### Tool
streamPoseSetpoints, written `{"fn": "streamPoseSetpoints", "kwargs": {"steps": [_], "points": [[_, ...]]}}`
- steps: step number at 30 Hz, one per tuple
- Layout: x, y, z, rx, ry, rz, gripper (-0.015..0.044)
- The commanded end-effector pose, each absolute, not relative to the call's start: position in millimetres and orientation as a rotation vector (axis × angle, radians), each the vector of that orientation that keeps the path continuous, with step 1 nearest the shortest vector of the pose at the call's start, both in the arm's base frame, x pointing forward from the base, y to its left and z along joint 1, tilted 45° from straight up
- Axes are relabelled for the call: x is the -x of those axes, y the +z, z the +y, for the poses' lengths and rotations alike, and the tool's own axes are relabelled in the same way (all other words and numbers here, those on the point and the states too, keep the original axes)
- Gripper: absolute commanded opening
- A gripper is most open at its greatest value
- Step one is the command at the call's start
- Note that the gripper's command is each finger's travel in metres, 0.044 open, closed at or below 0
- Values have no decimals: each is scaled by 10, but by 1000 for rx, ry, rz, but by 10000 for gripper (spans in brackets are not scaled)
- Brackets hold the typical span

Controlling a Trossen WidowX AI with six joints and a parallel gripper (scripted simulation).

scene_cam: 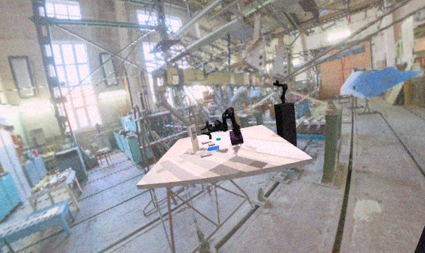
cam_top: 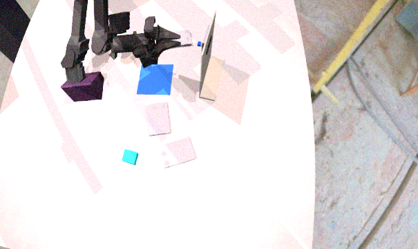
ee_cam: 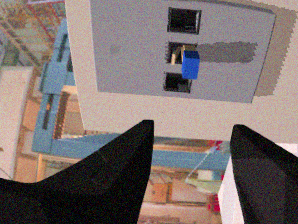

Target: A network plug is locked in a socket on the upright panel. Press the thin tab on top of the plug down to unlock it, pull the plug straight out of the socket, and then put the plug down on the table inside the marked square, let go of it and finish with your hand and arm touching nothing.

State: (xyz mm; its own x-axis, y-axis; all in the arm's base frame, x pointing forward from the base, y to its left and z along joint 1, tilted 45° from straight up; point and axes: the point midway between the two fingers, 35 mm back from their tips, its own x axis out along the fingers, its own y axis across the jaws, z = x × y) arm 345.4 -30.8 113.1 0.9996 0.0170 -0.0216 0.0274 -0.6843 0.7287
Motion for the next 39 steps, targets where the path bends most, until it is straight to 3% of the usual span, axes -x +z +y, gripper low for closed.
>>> {"fn": "streamPoseSetpoints", "kwargs": {"steps": [1, 39], "points": [[-3507, 1119, -317, -2325, -7, 29, 156], [-4055, 1022, -412, -2356, 6, 8, 156]]}}
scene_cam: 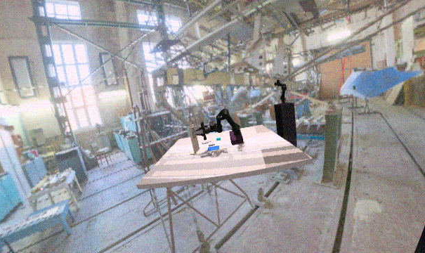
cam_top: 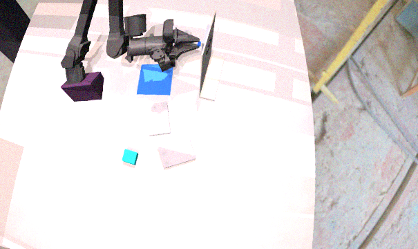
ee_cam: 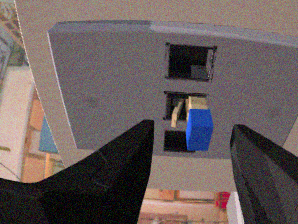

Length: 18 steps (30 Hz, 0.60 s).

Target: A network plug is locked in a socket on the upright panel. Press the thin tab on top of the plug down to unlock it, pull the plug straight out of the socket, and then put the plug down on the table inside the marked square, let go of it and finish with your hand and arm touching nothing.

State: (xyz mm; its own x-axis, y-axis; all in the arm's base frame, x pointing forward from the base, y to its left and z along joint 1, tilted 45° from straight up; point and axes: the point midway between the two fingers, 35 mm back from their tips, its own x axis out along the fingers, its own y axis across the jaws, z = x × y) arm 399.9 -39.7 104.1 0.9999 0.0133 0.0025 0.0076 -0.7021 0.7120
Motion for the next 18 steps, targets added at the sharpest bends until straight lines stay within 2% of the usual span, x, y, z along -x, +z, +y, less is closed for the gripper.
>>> {"fn": "streamPoseSetpoints", "kwargs": {"steps": [1, 3, 5, 18], "points": [[-4067, 1019, -414, -2357, 7, 7, 156], [-4076, 1017, -416, -2357, 7, 7, 156], [-4076, 1017, -416, -2357, 7, 7, 104], [-4076, 1017, -416, -2357, 7, 7, 17]]}}
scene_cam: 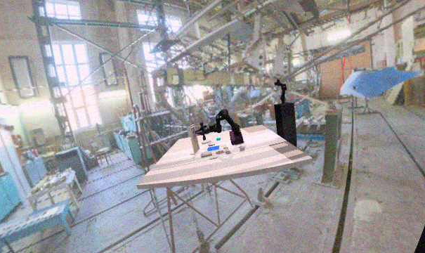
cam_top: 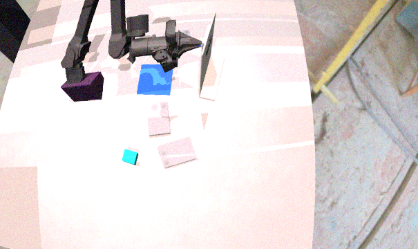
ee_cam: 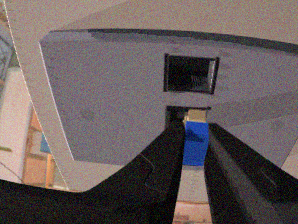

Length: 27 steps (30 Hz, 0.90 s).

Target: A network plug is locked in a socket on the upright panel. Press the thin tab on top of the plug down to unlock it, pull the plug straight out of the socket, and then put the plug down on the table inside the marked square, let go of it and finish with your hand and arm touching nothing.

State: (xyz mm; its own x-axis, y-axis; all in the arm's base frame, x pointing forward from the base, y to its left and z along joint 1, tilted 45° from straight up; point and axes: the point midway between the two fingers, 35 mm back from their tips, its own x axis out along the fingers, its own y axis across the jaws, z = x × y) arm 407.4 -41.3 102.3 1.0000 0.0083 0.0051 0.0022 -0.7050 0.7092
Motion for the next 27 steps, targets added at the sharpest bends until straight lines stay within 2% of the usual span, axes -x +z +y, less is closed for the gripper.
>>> {"fn": "streamPoseSetpoints", "kwargs": {"steps": [1, 27], "points": [[-4076, 1017, -416, -2357, 7, 7, 10], [-3979, 1035, -395, -2357, 6, 7, 0]]}}
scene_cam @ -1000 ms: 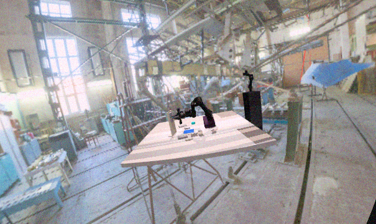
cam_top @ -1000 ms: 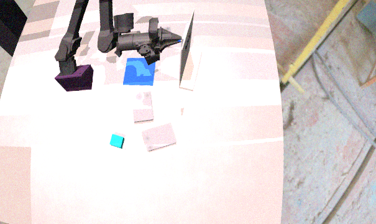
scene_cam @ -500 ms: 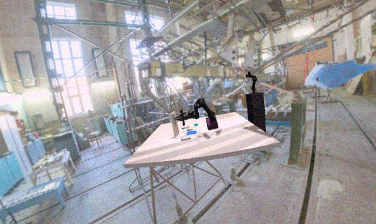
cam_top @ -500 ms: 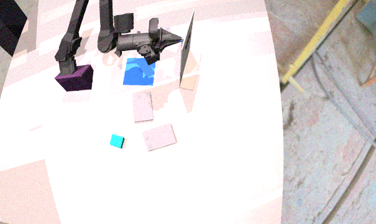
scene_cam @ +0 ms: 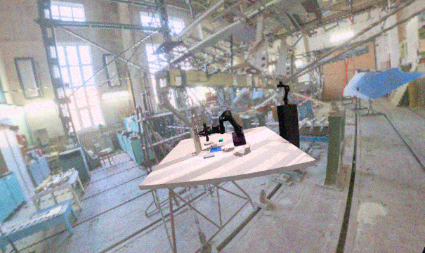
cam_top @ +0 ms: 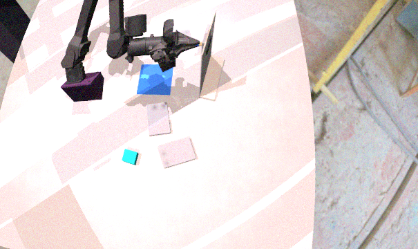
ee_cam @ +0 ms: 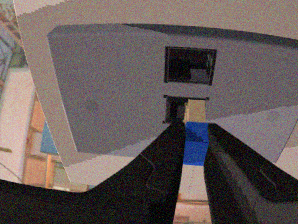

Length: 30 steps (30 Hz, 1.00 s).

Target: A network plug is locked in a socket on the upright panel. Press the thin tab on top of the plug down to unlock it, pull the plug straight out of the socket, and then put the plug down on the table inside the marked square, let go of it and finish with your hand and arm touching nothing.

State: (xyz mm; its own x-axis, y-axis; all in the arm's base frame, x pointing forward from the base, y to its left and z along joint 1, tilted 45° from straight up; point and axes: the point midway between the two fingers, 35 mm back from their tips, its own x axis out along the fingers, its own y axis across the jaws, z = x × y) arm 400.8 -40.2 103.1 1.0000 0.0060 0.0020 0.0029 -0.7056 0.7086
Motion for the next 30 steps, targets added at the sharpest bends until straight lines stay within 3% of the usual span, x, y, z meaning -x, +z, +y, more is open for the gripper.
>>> {"fn": "streamPoseSetpoints", "kwargs": {"steps": [1, 30], "points": [[-3973, 1036, -394, -2357, 6, 7, 0], [-3804, 1057, -375, -2357, -5, 12, 0]]}}
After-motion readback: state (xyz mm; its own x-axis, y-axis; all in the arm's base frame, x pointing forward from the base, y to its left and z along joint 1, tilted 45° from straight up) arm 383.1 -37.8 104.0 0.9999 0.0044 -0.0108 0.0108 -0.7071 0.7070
